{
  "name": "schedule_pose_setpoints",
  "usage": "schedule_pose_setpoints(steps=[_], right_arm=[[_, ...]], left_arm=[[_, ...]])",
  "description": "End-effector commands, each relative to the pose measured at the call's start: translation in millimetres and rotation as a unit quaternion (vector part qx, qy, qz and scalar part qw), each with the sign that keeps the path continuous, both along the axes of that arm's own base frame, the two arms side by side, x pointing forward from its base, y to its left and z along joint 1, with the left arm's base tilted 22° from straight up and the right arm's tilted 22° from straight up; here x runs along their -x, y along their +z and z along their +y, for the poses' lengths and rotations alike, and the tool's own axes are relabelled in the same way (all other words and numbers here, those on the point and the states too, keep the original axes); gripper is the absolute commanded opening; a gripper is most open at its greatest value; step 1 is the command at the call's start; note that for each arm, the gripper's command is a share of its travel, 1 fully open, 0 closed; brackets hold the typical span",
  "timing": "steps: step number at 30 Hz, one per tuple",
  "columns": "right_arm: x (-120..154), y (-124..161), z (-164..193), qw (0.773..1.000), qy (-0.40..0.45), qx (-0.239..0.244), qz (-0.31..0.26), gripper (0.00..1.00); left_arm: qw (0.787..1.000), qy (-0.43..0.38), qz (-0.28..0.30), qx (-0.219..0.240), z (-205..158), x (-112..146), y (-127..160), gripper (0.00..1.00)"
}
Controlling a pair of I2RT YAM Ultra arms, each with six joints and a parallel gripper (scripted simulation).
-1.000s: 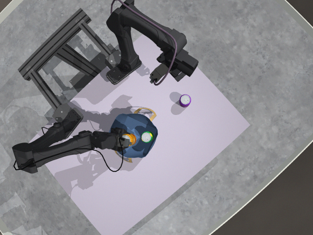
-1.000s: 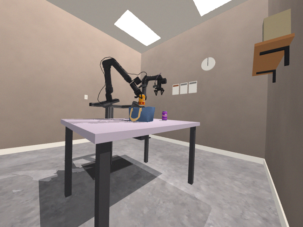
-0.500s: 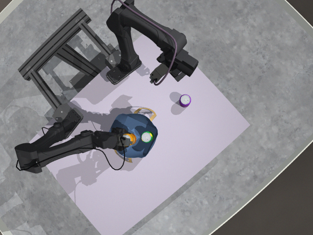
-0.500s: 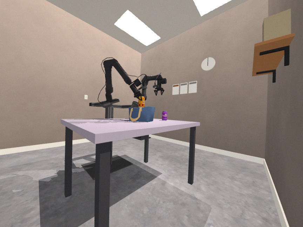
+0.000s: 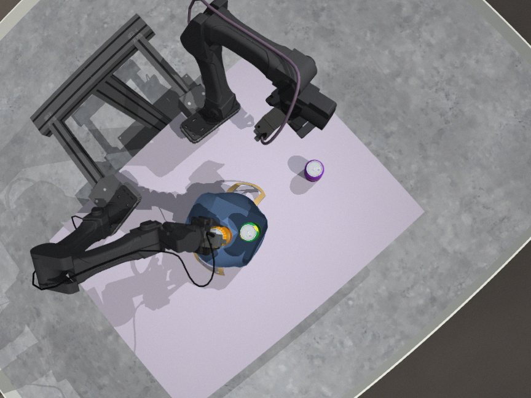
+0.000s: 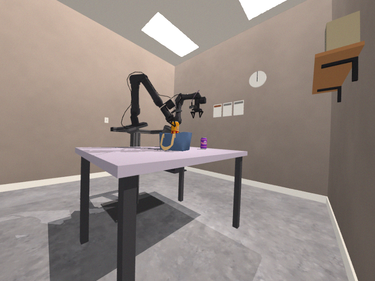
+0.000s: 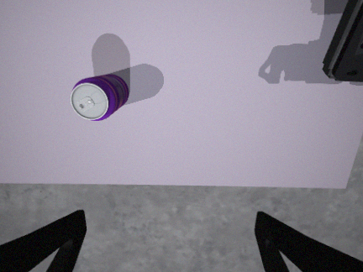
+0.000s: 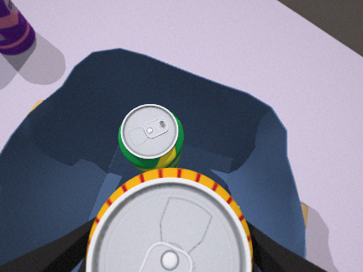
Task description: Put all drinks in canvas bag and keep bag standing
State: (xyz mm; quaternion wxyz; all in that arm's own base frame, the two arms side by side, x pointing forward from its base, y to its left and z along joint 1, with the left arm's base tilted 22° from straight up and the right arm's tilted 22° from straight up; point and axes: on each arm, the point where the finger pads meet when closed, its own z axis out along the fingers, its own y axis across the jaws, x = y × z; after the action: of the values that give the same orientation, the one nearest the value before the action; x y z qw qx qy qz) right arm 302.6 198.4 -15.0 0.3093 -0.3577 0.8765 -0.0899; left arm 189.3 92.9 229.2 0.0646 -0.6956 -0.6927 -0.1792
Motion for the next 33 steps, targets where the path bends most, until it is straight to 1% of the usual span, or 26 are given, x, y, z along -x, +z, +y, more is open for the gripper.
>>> schedule_pose_setpoints(steps=[1,2,3,4,6,8,10,12,14,15,17,19,20,21,23,25,27,28,30,31,32,33], right_arm=[[-13.0,16.3,24.7,0.998,0.022,-0.042,-0.041,0.70],[-14.5,13.4,25.3,0.998,0.022,-0.041,-0.039,0.70],[-16.7,9.8,15.1,0.998,0.011,-0.039,-0.037,0.70],[-11.5,5.1,10.8,0.999,0.012,-0.034,-0.033,0.70],[-16.1,16.9,27.0,0.998,0.023,-0.046,-0.044,0.70],[-16.1,16.9,27.0,0.998,0.023,-0.046,-0.044,0.70],[-10.4,-5.3,6.1,0.999,0.011,-0.029,-0.026,0.70],[-15.4,1.9,16.0,0.998,0.018,-0.038,-0.037,0.70],[-14.8,2.4,20.5,0.998,0.024,-0.042,-0.040,0.70],[-21.0,0.4,12.5,0.998,0.012,-0.041,-0.040,0.70],[-12.0,-9.4,10.6,0.999,0.019,-0.033,-0.032,0.70],[-17.9,-5.6,16.7,0.998,0.022,-0.041,-0.039,0.70],[-20.5,-8.6,8.6,0.998,0.012,-0.039,-0.038,0.70],[-16.7,-12.2,5.7,0.999,0.013,-0.035,-0.034,0.70],[-19.8,-3.2,20.2,0.998,0.024,-0.044,-0.044,0.70],[-19.8,-3.2,20.2,0.998,0.024,-0.044,-0.044,0.70],[-13.9,-23.3,-0.5,0.999,0.012,-0.029,-0.027,0.70],[-18.1,-20.6,3.8,0.999,0.014,-0.033,-0.032,0.70],[-15.7,-19.0,9.8,0.998,0.023,-0.036,-0.035,0.70],[-20.2,-15.4,14.9,0.998,0.025,-0.042,-0.042,0.70],[-27.9,-16.4,8.7,0.998,0.013,-0.043,-0.044,0.70],[-25.1,-21.1,6.6,0.998,0.014,-0.040,-0.040,0.70]], left_arm=[[1.000,-0.008,-0.006,0.005,-3.9,0.8,5.4,1.00],[1.000,-0.008,-0.006,0.005,-3.9,0.8,5.4,1.00],[1.000,-0.008,-0.006,0.005,-3.9,0.8,5.4,1.00],[1.000,-0.008,-0.006,0.005,-3.9,0.8,5.4,1.00],[1.000,-0.008,-0.006,0.005,-3.9,0.8,5.4,1.00],[1.000,-0.008,-0.006,0.005,-3.9,0.8,5.4,1.00],[1.000,-0.008,-0.006,0.005,-3.9,0.8,5.4,1.00],[1.000,-0.008,-0.006,0.005,-3.9,0.8,5.4,1.00],[1.000,-0.008,-0.006,0.005,-3.9,0.8,5.4,1.00],[1.000,-0.008,-0.006,0.005,-3.9,0.8,5.4,1.00],[1.000,-0.008,-0.006,0.005,-3.9,0.8,5.4,1.00],[1.000,-0.008,-0.006,0.005,-3.9,0.8,5.4,1.00],[1.000,-0.008,-0.006,0.005,-3.9,0.8,5.4,1.00],[1.000,-0.008,-0.006,0.005,-3.9,0.8,5.4,1.00],[1.000,-0.008,-0.006,0.005,-3.9,0.8,5.4,1.00],[1.000,-0.008,-0.006,0.005,-3.9,0.8,5.4,1.00],[1.000,-0.008,-0.006,0.005,-3.9,0.8,5.4,1.00],[1.000,-0.008,-0.006,0.005,-3.9,0.8,5.4,1.00],[1.000,-0.008,-0.006,0.005,-3.9,0.8,5.4,1.00],[1.000,-0.008,-0.006,0.005,-3.9,0.8,5.4,1.00],[1.000,-0.008,-0.006,0.005,-3.9,0.8,5.4,1.00],[1.000,-0.008,-0.006,0.005,-3.9,0.8,5.4,1.00]])
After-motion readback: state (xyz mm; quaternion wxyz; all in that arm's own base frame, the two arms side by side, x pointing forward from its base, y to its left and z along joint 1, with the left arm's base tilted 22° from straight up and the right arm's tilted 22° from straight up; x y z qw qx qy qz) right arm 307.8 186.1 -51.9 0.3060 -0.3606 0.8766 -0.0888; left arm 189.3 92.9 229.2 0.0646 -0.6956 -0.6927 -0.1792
